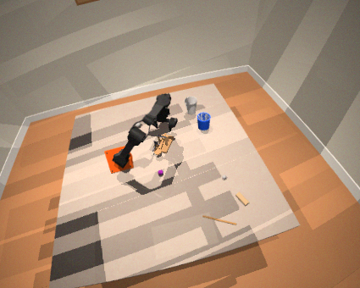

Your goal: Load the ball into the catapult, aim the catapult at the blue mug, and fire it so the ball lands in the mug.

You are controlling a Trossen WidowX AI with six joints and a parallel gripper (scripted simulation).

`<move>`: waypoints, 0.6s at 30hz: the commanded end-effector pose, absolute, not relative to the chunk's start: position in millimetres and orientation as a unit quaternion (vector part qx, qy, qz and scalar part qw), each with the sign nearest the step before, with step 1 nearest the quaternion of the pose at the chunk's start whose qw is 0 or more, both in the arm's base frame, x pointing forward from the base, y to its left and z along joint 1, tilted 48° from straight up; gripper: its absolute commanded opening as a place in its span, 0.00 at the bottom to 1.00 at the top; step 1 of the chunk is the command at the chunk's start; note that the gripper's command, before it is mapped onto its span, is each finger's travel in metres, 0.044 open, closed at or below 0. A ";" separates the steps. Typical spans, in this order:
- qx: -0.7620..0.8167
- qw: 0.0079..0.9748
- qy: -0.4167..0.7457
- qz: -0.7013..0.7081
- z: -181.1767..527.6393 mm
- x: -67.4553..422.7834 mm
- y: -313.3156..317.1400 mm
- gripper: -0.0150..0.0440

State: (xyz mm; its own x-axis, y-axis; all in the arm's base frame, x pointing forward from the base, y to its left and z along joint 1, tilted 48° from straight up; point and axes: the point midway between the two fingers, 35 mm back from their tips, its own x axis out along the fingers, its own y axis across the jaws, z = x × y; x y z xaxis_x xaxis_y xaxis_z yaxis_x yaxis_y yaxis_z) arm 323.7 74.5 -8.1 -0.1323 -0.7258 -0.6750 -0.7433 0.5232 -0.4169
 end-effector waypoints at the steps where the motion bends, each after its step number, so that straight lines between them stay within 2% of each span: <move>1: -0.487 0.445 0.752 0.009 -2.6 322.4 80.8 1.00; 7: -0.487 0.445 0.752 0.008 -33.2 317.0 48.0 1.00; 18: -0.487 0.445 0.751 0.008 -41.6 316.0 39.2 1.00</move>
